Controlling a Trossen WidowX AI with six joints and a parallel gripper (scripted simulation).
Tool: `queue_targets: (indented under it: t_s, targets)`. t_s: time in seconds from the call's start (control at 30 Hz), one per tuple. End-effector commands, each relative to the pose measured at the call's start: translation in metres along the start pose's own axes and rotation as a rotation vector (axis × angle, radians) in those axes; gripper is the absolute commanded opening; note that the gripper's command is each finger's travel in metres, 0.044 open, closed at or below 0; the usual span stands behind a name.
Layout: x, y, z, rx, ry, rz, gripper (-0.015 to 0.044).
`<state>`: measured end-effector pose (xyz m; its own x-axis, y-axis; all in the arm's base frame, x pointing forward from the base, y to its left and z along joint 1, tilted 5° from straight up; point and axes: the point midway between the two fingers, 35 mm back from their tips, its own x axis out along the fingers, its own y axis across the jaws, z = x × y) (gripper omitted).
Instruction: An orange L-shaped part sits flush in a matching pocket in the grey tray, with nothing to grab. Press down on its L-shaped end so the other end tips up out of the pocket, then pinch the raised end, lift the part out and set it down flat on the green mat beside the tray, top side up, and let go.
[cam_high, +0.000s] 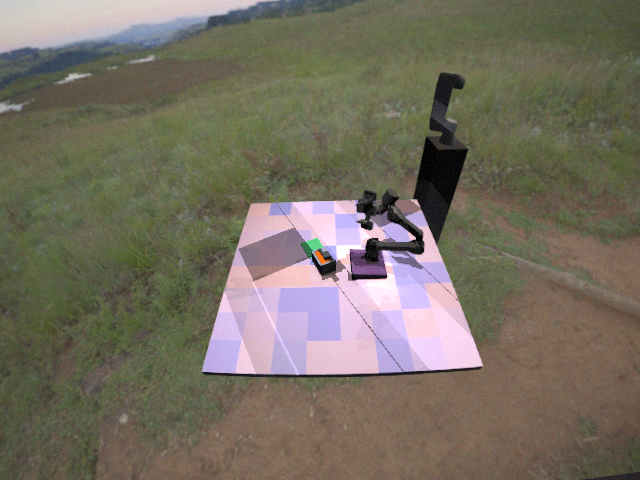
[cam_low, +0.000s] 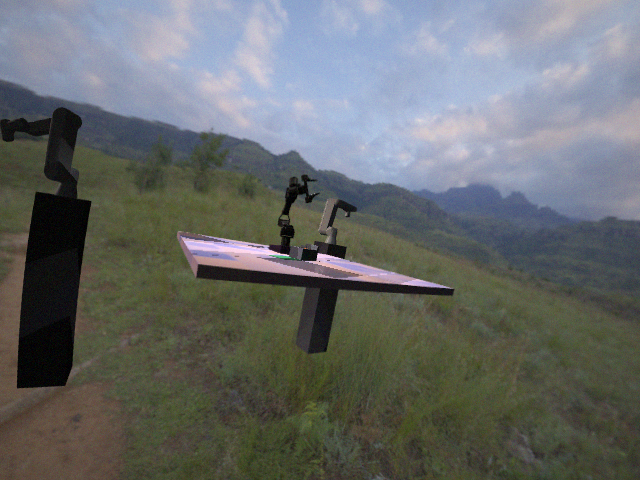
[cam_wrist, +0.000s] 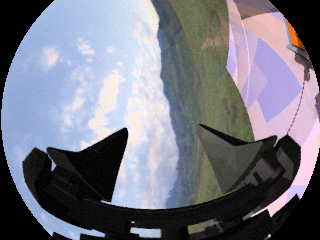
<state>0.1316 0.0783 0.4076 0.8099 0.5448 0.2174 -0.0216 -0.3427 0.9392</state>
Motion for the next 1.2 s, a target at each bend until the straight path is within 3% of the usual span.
queue_targets:
  t_s: [0.0, 0.23, 0.4, 0.57, 0.73, 0.93, 1.07, 1.17]
  targets:
    - [0.001, 0.000, 0.001, -0.001, -0.003, -0.001, 0.0374]
    - [0.031, -0.016, 0.061, -0.123, -0.141, -0.168, 0.0190]
    - [0.056, -0.057, 0.115, -0.311, -0.210, -0.458, 0.0180]
    - [0.068, -0.115, 0.154, -0.535, -0.135, -0.829, 0.0180]
    - [0.065, -0.176, 0.177, -0.768, 0.121, -1.217, 0.0180]
    - [0.046, -0.233, 0.188, -0.985, 0.629, -1.576, 0.0180]
    - [0.032, -0.256, 0.190, -1.062, 0.992, -1.705, 0.0180]
    - [0.031, -0.257, 0.190, -1.065, 1.012, -1.709, 0.0180]
